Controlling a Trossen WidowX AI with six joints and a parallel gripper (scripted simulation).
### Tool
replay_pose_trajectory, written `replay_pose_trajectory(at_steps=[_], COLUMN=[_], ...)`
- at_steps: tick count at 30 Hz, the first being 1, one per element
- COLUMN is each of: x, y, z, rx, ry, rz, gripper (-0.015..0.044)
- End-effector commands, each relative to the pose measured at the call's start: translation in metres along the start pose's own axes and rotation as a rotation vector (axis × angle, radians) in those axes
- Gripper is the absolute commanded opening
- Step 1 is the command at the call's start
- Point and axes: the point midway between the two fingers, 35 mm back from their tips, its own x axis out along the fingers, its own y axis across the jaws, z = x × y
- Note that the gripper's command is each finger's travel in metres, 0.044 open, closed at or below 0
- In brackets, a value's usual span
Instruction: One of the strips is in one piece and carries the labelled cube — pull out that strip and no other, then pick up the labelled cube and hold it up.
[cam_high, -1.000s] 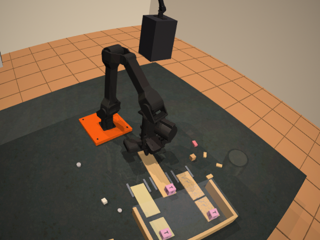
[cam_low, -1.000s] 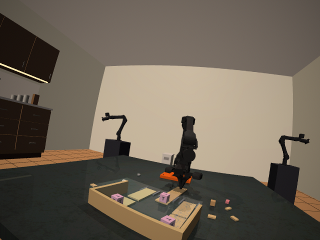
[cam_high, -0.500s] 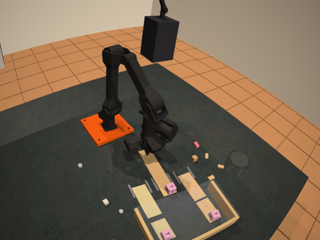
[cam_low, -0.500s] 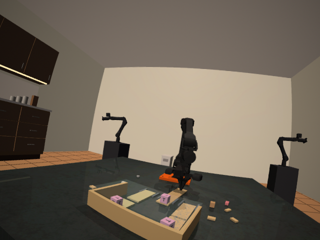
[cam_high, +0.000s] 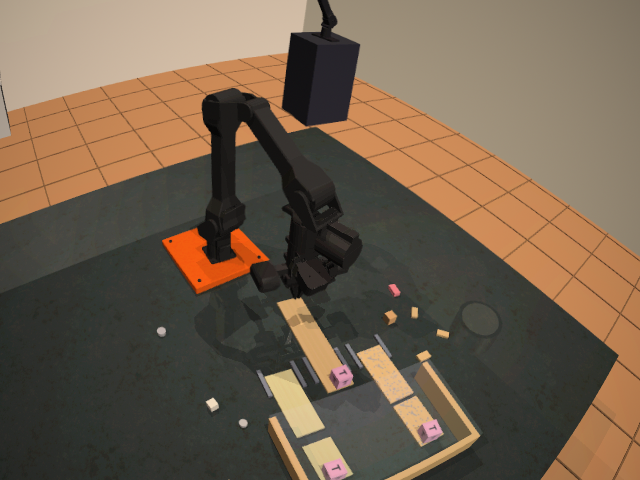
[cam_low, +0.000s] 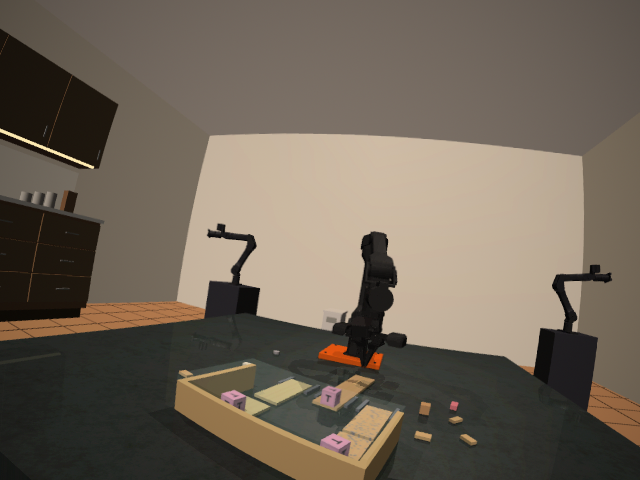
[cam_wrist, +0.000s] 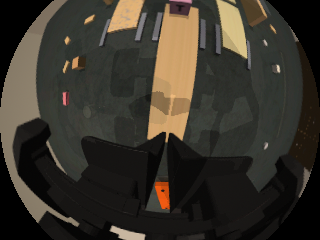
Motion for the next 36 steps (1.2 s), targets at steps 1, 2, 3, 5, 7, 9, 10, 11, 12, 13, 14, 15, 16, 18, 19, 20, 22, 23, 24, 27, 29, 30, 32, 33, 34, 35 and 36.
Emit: replay_pose_trajectory(at_steps=[1,2,3,5,7,9,10,11,12,13,14,15,16,18,19,20,22,23,24,27,29,30,32,33,34,35,36], x=[-0.003,-0.003,-0.003,-0.003,-0.004,-0.004,-0.004,-0.004,-0.005,-0.005,-0.005,-0.005,-0.005,-0.006,-0.006,-0.006,-0.007,-0.008,-0.008,-0.009,-0.01,-0.01,-0.011,-0.012,-0.012,-0.013,-0.013], y=[0.0,0.0,0.0,0.0,-0.001,-0.001,-0.001,-0.001,-0.001,-0.001,-0.002,-0.002,-0.002,-0.002,-0.002,-0.002,-0.001,-0.001,-0.001,0.0,0.001,0.001,0.001,0.002,0.002,0.002,0.002], z=[0.012,0.018,0.023,0.027,0.035,0.042,0.045,0.049,0.052,0.055,0.059,0.062,0.066,0.072,0.076,0.079,0.086,0.089,0.093,0.103,0.11,0.113,0.12,0.123,0.127,0.13,0.133], rx=[-0.019,-0.028,-0.03,-0.031,-0.031,-0.031,-0.031,-0.031,-0.031,-0.031,-0.031,-0.031,-0.031,-0.031,-0.031,-0.031,-0.031,-0.031,-0.031,-0.031,-0.031,-0.031,-0.031,-0.031,-0.031,-0.031,-0.031], ry=[-0.001,-0.001,-0.002,-0.002,-0.003,-0.003,-0.003,-0.004,-0.004,-0.004,-0.004,-0.005,-0.005,-0.005,-0.006,-0.006,-0.006,-0.006,-0.007,-0.007,-0.008,-0.008,-0.009,-0.009,-0.009,-0.009,-0.01], rz=[0.003,0.003,0.003,0.003,0.003,0.003,0.003,0.003,0.003,0.003,0.003,0.003,0.003,0.003,0.003,0.003,0.003,0.003,0.003,0.003,0.003,0.003,0.003,0.003,0.003,0.003,0.003], gripper=[0.0079,0.0105,0.0131,0.0184,0.0236,0.0289,0.0315,0.0341,0.0368,0.0394,0.042,0.044,0.044,0.044,0.044,0.044,0.044,0.044,0.044,0.044,0.044,0.044,0.044,0.044,0.044,0.044,0.044])
